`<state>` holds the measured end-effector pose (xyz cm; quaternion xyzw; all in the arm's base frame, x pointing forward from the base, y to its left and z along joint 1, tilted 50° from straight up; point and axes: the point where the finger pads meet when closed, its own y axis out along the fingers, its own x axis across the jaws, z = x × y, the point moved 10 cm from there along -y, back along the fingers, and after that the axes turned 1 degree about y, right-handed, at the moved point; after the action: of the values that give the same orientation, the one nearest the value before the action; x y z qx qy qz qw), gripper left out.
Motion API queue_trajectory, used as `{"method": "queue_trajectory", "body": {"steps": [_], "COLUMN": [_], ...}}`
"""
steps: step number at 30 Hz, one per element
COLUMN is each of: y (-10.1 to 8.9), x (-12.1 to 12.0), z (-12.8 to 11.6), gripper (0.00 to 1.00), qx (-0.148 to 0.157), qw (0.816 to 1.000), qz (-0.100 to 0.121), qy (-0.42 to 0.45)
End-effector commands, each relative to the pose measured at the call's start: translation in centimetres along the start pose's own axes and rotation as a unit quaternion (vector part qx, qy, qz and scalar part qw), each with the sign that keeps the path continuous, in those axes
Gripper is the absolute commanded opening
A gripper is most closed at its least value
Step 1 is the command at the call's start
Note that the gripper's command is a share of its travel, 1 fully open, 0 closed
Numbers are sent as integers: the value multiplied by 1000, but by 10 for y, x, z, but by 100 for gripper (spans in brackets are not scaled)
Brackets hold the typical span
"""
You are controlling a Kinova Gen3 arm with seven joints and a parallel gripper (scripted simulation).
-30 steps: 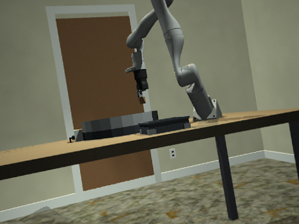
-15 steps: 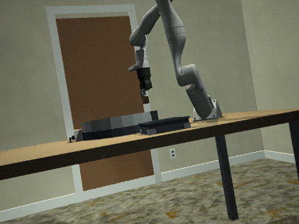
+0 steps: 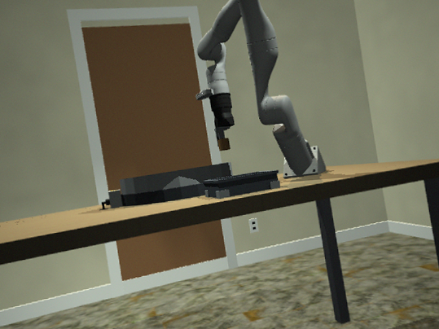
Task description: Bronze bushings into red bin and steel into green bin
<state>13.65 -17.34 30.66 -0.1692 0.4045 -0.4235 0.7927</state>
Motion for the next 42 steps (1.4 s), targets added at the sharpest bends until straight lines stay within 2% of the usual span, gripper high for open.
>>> {"method": "queue_trajectory", "body": {"steps": [1,6,9,10,12,16,18,19,23,25,27,29,32,35,40,42], "y": [-8,-5,-5,-4,-4,-1,0,0,-1,-1,0,0,2,2,6,6], "x": [-4,-62,-62,-74,-74,-121,-119,-120,-121,-121,-144,-144,-180,-180,-238,-238], "z": [-7,-1,-1,0,0,4,5,5,4,4,7,7,10,10,16,16], "gripper": [0,0,0,0,0,0,0,0,0,0,0,0,0,0,0,0], "qx": [-6,-6,-6,-6,-6,-6,-5,-6,-6,-6,-5,-5,-5,-5,-5,-5], "qw": [999,999,999,999,999,999,999,999,999,999,998,998,998,998,997,997], "qz": [-28,-28,-28,-28,-28,-28,-12,-11,-28,-28,-28,-28,-28,-28,-29,-29], "qy": [17,30,30,32,32,42,33,33,42,42,47,47,55,55,67,67]}}
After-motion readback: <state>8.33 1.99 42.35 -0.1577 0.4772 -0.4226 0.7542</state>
